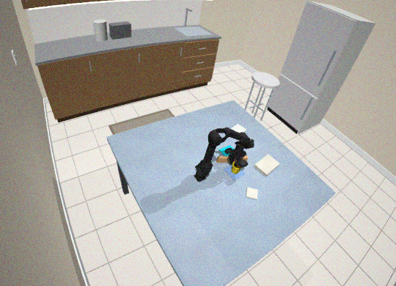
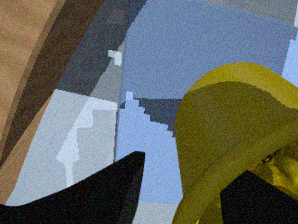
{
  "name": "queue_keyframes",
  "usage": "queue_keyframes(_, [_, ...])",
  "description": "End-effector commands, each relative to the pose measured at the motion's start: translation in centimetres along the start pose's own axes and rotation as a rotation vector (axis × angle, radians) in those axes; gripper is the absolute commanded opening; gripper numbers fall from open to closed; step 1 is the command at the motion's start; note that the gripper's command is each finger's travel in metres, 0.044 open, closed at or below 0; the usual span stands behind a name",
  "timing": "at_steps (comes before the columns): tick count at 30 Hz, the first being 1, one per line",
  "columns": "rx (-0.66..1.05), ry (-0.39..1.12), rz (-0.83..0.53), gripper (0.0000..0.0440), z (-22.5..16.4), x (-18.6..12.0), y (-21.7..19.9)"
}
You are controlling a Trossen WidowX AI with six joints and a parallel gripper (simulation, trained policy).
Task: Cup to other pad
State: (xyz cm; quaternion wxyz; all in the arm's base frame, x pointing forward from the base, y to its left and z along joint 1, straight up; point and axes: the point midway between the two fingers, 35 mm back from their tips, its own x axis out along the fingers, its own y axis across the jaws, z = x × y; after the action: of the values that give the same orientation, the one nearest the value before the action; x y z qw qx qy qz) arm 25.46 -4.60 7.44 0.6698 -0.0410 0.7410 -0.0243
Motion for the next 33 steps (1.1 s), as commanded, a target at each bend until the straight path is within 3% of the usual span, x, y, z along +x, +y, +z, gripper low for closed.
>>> queue_keyframes(1, [-0.037,0.004,0.010,0.0127,-0.1,0.9,0.1])
queue_keyframes(7, [-0.113,0.003,0.007,0.0011,0.0,1.3,-0.1])
queue_keyframes(33, [-0.217,-0.129,0.009,0.0028,3.3,-4.2,0.6])
